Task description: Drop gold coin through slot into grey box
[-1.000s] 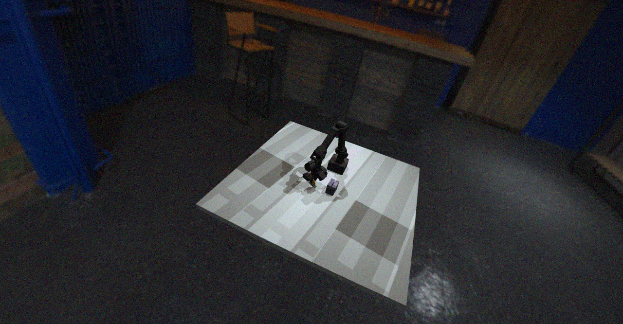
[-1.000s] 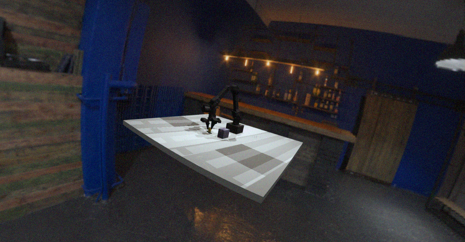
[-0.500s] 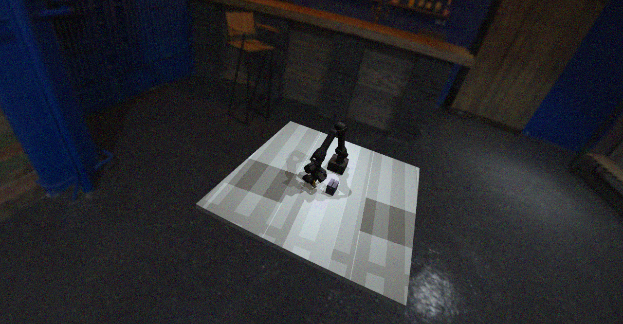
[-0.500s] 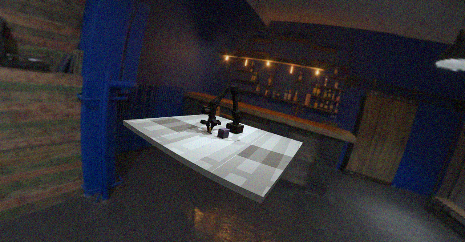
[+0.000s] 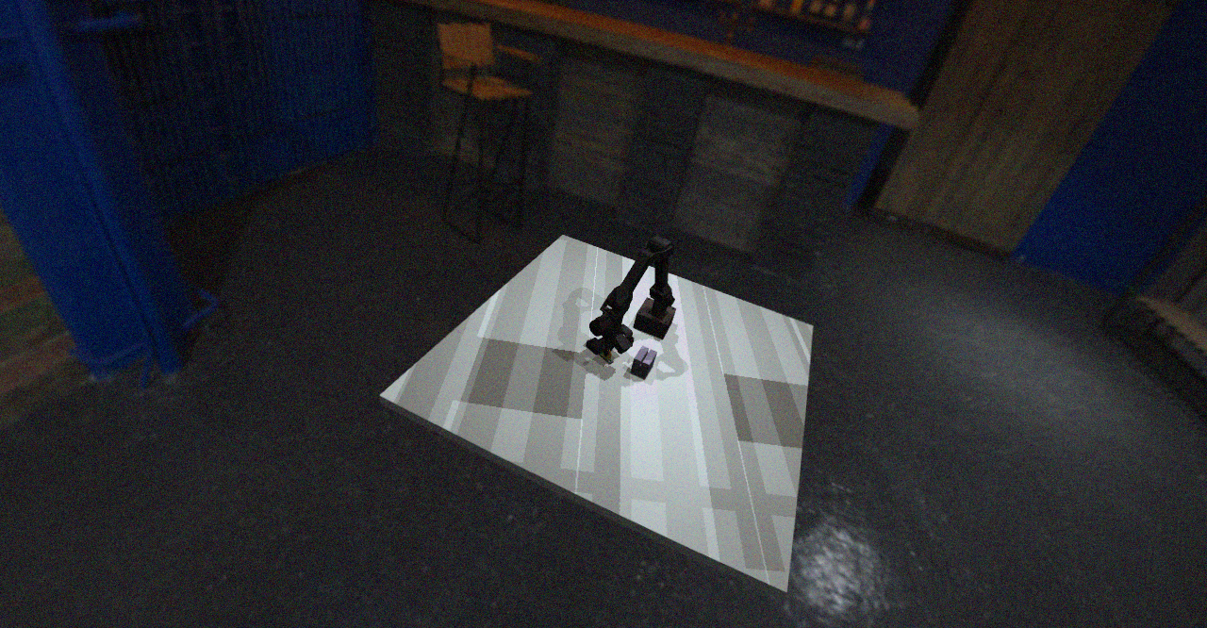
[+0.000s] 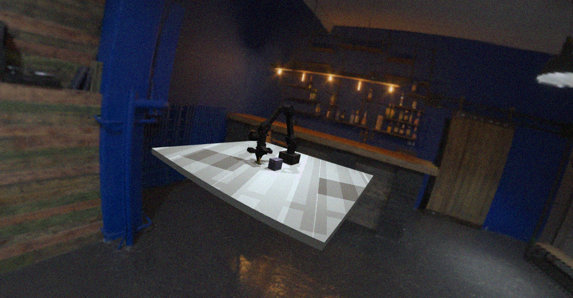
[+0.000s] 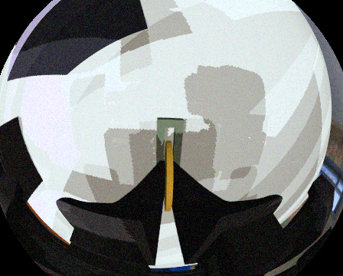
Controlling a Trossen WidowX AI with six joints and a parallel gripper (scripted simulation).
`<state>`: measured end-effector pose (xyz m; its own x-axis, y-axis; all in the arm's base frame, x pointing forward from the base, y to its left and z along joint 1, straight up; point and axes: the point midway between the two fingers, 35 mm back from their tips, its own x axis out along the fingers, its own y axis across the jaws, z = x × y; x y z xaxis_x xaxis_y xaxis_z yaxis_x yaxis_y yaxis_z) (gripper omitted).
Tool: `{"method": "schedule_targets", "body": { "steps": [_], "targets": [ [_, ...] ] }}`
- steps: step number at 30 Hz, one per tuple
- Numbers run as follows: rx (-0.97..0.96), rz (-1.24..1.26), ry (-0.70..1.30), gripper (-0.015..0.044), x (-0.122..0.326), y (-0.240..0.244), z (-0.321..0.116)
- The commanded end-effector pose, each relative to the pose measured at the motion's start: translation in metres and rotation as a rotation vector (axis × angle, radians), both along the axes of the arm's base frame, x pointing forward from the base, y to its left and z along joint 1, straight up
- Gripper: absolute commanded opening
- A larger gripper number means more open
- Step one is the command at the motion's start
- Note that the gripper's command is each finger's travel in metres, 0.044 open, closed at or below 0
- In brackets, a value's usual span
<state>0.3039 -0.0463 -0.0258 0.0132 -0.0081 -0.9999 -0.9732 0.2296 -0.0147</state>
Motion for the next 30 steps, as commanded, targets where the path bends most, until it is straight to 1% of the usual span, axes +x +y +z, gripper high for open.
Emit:
{"method": "schedule_targets", "body": {
  "steps": [1, 30],
  "targets": [
    [0.003, 0.004, -0.009, 0.0, 0.003, 0.0, 0.009],
    [0.004, -0.003, -0.009, 0.0, 0.001, 0.001, 0.082]
  ]
}}
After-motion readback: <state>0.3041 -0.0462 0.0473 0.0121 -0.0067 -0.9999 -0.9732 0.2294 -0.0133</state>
